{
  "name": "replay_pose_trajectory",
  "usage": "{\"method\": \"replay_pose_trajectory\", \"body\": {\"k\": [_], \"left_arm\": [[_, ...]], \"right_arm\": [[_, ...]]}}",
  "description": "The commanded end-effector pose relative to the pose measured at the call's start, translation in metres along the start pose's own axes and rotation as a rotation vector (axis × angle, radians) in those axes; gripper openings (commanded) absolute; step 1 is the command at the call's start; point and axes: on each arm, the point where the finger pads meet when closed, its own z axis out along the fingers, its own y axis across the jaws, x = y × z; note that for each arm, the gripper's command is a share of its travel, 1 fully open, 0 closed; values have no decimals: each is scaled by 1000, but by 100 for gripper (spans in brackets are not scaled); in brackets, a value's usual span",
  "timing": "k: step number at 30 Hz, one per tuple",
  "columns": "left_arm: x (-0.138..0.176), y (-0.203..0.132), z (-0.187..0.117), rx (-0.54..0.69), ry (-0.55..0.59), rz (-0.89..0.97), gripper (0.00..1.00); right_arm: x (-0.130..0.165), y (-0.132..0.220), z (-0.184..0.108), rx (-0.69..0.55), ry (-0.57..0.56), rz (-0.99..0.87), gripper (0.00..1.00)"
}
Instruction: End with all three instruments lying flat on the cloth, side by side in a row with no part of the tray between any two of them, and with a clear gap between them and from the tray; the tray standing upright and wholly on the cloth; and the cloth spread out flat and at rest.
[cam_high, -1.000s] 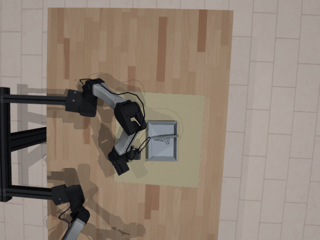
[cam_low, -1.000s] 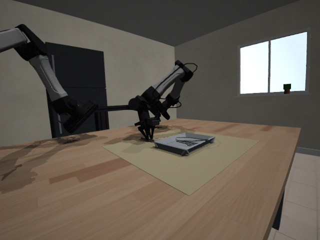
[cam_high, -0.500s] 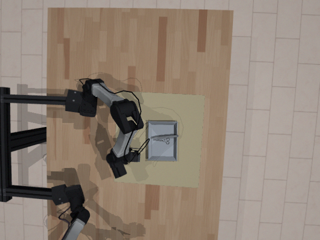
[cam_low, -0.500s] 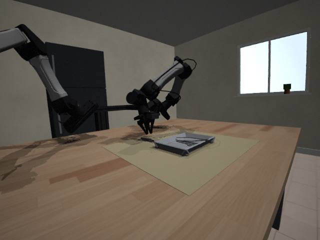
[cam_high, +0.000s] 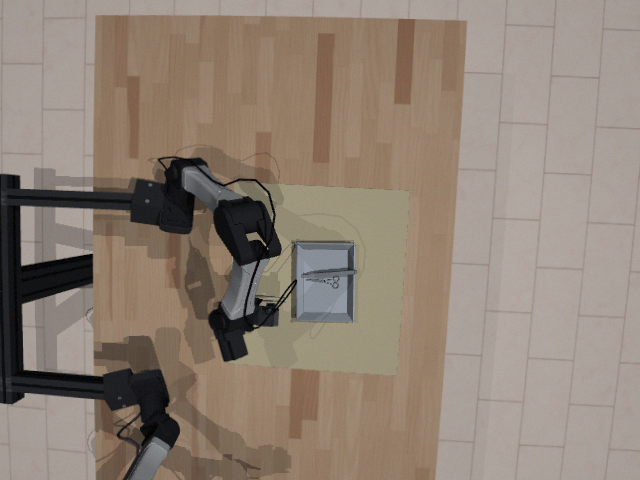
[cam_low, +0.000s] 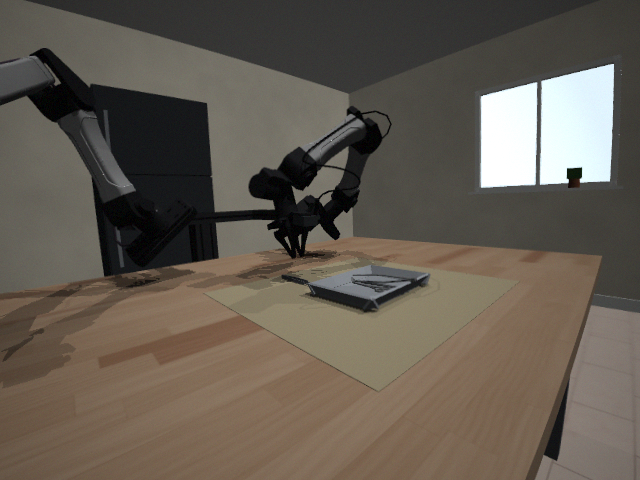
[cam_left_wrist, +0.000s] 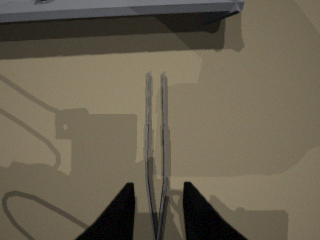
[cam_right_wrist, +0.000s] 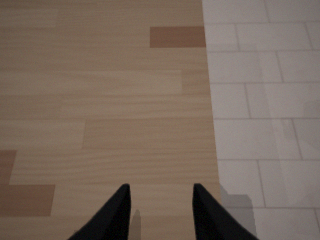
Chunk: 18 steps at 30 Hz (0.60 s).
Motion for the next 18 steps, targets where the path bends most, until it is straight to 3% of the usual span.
{"method": "replay_pose_trajectory", "body": {"k": [1,6,7,10,15,18], "left_arm": [[-7,-3,-3,7,-7,-25,26],[-5,-2,4,-9,3,-23,26],[-28,-3,0,27,22,-96,33],[-25,5,4,43,71,-75,33],[-52,10,6,132,162,-123,33],[-50,7,-1,151,159,-102,33]], "right_arm": [[-5,-2,-3,7,-15,-6,33],[-5,-2,-3,7,-15,-6,33],[-5,-2,-3,7,-15,-6,33],[-5,-2,-3,7,-15,-6,33],[-5,-2,-3,7,-15,-6,33],[-5,-2,-3,7,-15,-6,33]]}}
